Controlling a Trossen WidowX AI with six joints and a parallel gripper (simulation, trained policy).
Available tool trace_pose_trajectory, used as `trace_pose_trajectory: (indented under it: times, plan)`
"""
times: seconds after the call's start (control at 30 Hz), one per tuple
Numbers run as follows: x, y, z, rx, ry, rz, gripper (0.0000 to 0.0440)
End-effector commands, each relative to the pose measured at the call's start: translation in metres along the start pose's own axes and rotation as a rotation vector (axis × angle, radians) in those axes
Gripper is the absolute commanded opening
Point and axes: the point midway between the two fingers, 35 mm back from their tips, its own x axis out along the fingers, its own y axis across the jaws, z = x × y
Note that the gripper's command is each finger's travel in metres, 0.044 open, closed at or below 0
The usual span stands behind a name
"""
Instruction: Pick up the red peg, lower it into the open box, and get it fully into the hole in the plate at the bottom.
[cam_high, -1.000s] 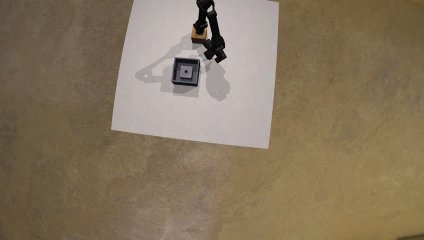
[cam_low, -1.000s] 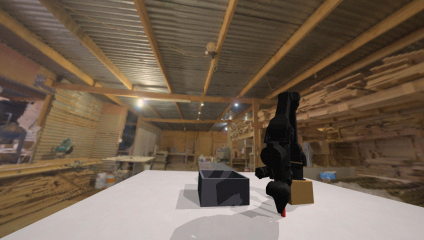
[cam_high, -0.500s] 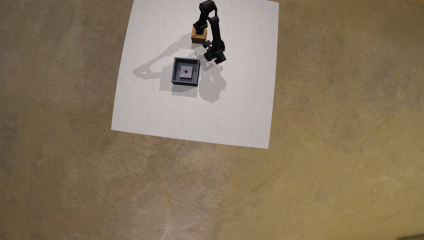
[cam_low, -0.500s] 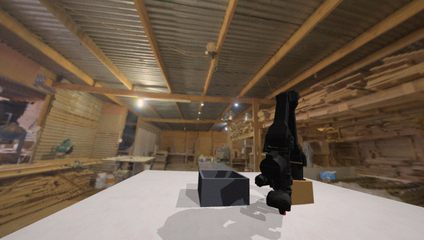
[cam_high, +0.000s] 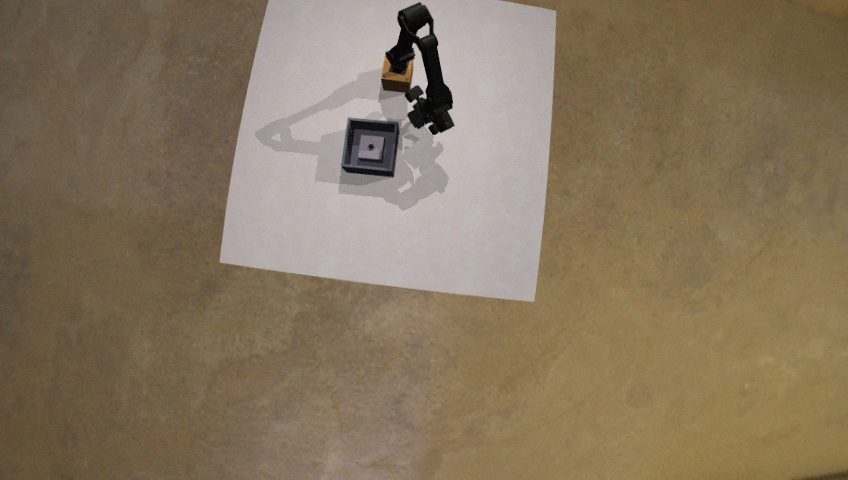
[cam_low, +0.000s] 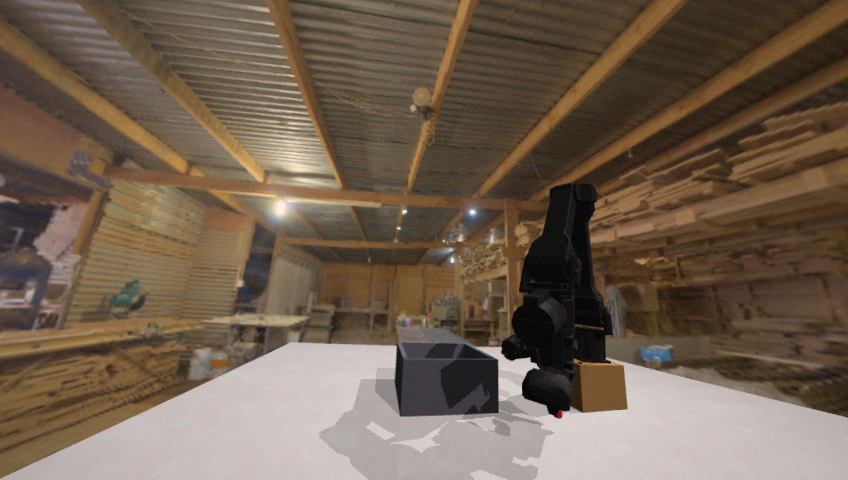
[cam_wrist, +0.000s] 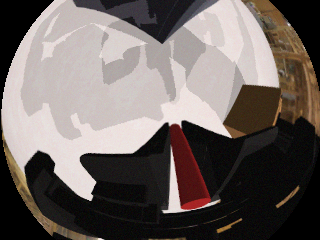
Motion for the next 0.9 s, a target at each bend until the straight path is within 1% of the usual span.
trace_pose_trajectory:
  times: [0.0, 0.27, 0.53, 0.87]
  plan:
    - [-0.018, 0.004, 0.009, 0.002, -0.026, 0.013, 0.0000]
    - [-0.052, 0.005, 0.027, 0.037, -0.068, 0.024, 0.0000]
    - [-0.080, 0.005, 0.053, 0.117, -0.104, 0.040, 0.0000]
    - [-0.095, 0.001, 0.098, 0.245, -0.141, 0.054, 0.0000]
